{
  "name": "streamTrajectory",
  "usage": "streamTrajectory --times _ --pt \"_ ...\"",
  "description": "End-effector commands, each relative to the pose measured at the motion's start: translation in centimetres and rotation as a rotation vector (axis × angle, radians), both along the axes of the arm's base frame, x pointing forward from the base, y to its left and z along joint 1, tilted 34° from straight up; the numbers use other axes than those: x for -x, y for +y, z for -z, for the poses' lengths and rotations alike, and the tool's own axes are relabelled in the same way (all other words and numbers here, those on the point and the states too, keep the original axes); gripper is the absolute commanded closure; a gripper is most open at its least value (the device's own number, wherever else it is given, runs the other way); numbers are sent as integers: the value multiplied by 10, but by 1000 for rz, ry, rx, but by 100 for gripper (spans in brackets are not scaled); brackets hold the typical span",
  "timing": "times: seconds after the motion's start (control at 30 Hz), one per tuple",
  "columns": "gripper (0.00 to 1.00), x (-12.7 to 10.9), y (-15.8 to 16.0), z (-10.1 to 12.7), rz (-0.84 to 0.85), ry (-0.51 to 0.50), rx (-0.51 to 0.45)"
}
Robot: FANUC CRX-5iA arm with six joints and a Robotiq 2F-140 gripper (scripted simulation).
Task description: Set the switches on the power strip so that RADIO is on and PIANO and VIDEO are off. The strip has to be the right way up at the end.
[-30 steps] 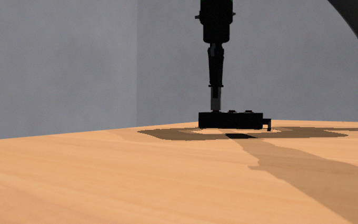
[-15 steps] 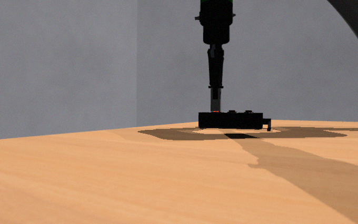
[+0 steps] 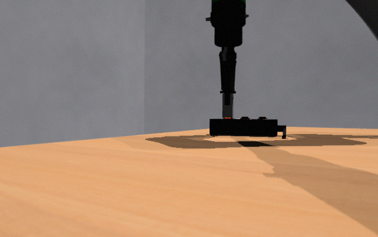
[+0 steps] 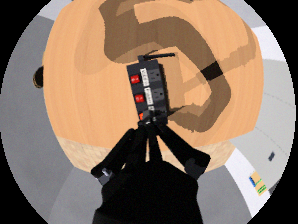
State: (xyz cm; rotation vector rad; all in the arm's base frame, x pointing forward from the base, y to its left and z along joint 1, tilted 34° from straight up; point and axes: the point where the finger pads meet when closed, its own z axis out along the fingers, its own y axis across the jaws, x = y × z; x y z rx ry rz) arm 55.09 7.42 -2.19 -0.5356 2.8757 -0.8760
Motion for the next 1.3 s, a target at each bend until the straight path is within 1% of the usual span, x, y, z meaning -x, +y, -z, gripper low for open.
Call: streamTrajectory --times 0.0,0.6,1.27 --pt "100 0 0 -1 0 0 0" --pt "100 7 20 -31 0 0 0" --pt "100 7 20 -33 0 0 0"
